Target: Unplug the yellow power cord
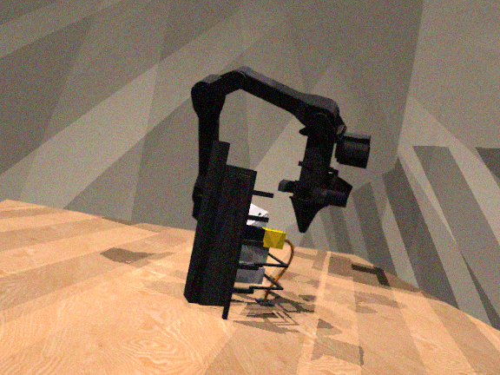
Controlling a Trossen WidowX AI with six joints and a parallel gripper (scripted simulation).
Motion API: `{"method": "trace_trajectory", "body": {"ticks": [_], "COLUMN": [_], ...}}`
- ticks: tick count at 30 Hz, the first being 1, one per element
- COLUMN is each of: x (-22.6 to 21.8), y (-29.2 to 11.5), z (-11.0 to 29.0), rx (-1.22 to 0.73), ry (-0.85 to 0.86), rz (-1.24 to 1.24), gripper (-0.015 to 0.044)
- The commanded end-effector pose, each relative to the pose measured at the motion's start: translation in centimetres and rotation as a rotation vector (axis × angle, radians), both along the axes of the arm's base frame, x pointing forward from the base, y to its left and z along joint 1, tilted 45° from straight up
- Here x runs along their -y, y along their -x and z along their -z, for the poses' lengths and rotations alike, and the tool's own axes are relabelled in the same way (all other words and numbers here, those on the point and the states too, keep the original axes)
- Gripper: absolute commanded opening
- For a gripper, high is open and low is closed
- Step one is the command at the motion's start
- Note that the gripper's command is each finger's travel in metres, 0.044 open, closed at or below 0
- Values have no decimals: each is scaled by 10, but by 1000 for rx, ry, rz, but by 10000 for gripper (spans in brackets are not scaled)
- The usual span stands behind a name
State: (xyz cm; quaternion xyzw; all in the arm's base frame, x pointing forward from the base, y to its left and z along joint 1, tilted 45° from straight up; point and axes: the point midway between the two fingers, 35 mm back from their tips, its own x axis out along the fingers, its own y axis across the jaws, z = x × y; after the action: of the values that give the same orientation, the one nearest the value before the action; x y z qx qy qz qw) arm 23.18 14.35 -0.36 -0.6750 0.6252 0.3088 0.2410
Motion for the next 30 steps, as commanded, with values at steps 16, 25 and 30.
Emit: {"method": "trace_trajectory", "body": {"ticks": [16, 25, 30], "x": [-13, -13, -13], "y": [-2, 0, 0], "z": [11, 11, 11], "rx": [2, 2, 2], "ry": [-2, -2, -2], "rz": [5, 5, 5], "gripper": [0, 0, 0]}}
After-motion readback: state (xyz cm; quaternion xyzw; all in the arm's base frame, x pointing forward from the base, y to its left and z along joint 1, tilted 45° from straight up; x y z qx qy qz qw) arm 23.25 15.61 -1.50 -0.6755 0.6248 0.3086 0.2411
